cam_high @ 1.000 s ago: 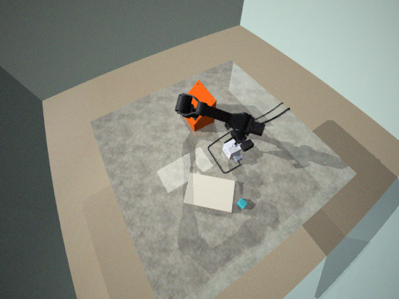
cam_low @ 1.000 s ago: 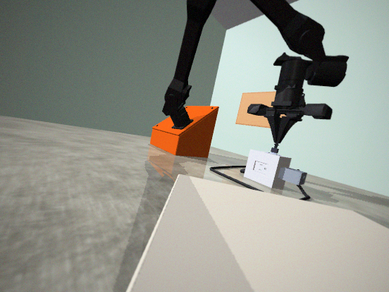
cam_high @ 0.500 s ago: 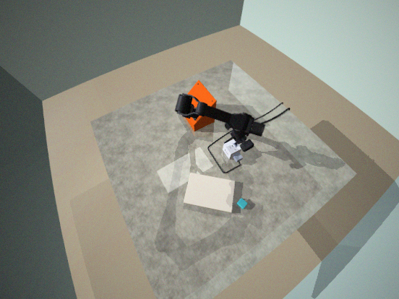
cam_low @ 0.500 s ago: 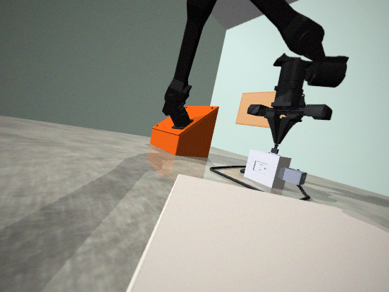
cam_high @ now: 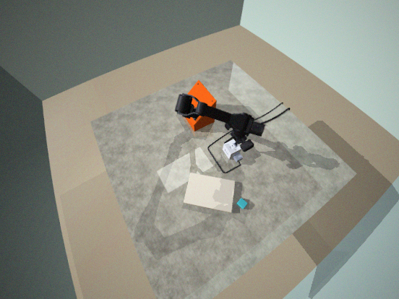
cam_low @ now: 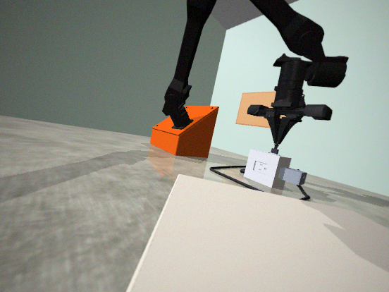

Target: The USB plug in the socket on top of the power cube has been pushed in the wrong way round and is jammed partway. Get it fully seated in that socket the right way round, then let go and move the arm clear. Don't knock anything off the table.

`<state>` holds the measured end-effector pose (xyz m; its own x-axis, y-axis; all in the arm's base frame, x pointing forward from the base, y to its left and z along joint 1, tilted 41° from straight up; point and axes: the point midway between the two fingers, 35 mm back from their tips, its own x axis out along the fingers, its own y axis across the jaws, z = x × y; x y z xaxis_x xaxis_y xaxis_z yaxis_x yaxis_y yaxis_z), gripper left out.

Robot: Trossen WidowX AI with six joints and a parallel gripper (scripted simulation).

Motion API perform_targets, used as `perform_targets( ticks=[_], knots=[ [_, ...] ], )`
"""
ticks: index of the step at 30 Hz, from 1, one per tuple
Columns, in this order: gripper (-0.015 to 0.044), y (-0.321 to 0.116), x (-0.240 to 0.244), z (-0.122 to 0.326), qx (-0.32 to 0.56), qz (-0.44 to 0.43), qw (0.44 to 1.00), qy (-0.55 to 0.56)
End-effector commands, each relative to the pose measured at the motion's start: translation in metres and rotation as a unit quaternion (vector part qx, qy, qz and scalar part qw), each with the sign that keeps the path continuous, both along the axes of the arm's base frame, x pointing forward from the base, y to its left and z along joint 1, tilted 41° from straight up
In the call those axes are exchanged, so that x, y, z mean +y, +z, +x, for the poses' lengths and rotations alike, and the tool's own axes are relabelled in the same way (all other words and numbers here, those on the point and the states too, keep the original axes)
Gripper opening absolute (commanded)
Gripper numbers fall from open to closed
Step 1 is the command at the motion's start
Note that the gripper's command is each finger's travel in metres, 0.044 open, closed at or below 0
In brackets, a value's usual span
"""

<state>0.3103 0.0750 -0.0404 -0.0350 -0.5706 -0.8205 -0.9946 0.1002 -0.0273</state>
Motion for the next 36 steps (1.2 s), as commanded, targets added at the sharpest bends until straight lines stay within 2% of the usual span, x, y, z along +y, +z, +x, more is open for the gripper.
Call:
perform_targets(
  ticks=[1, 34, 36],
  knots=[
    [0.0, -0.0013, -0.0023, 0.0003, 0.001, -0.002, 1.0, 0.001],
    [0.0, -0.0016, -0.0025, 0.0003, 0.001, -0.002, 1.0, 0.001],
    [0.0052, -0.0007, 0.0001, 0.0002, -0.001, 0.001, 1.0, 0.001]
  ],
)
